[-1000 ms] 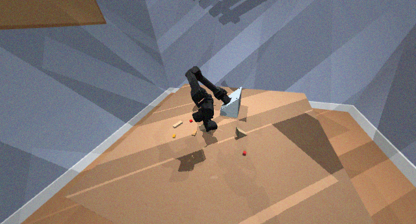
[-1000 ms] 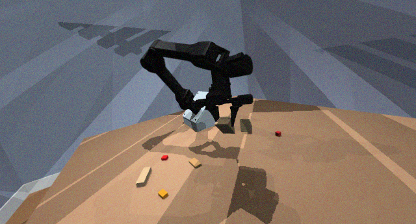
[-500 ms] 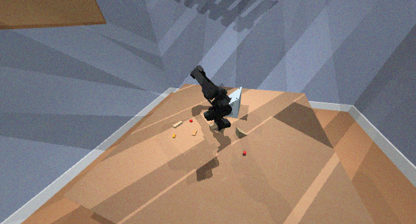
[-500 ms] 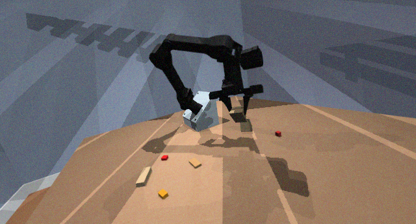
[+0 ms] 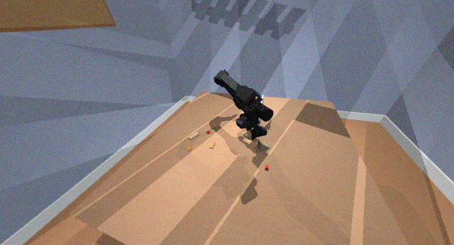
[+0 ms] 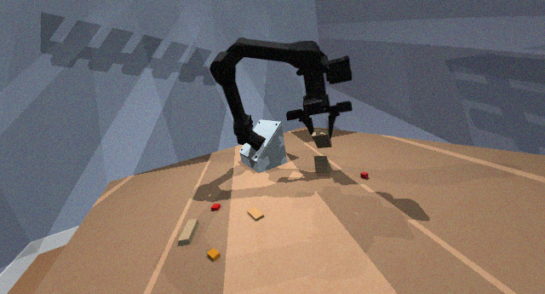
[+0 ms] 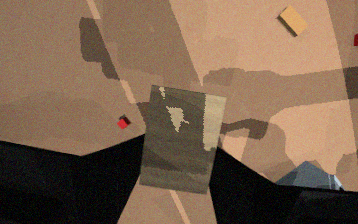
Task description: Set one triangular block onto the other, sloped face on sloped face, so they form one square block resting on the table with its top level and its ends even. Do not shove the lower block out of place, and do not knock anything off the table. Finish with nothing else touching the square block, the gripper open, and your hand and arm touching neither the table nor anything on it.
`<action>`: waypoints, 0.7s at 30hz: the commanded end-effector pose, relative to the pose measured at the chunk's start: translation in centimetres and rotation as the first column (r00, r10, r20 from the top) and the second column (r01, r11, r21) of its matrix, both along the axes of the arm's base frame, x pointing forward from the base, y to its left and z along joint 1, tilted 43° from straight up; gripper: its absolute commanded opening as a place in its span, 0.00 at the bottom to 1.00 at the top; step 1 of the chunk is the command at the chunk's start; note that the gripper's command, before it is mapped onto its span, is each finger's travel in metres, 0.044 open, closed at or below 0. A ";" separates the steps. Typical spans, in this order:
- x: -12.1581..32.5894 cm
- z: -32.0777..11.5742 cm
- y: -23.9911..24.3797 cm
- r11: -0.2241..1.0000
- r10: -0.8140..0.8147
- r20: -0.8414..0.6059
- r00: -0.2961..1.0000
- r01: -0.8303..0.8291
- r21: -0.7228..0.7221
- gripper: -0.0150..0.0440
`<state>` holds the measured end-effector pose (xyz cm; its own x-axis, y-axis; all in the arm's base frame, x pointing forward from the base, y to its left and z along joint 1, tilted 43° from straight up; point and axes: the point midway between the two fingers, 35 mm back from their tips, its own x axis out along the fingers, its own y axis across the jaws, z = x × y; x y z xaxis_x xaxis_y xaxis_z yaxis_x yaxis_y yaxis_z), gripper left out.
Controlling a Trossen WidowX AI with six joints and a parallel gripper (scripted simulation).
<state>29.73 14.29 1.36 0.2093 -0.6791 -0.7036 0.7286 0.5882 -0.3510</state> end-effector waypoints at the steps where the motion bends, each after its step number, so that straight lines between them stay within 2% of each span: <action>1: -0.9 -0.7 1.5 1.000 -0.004 0.002 1.000 0.004 0.007 0.25; 21: -7.8 -4.9 7.0 0.999 -0.028 0.006 1.000 0.028 -0.031 0.25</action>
<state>22.87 20.43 -3.06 0.1941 -0.7047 -0.6825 0.7401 0.5618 -0.3697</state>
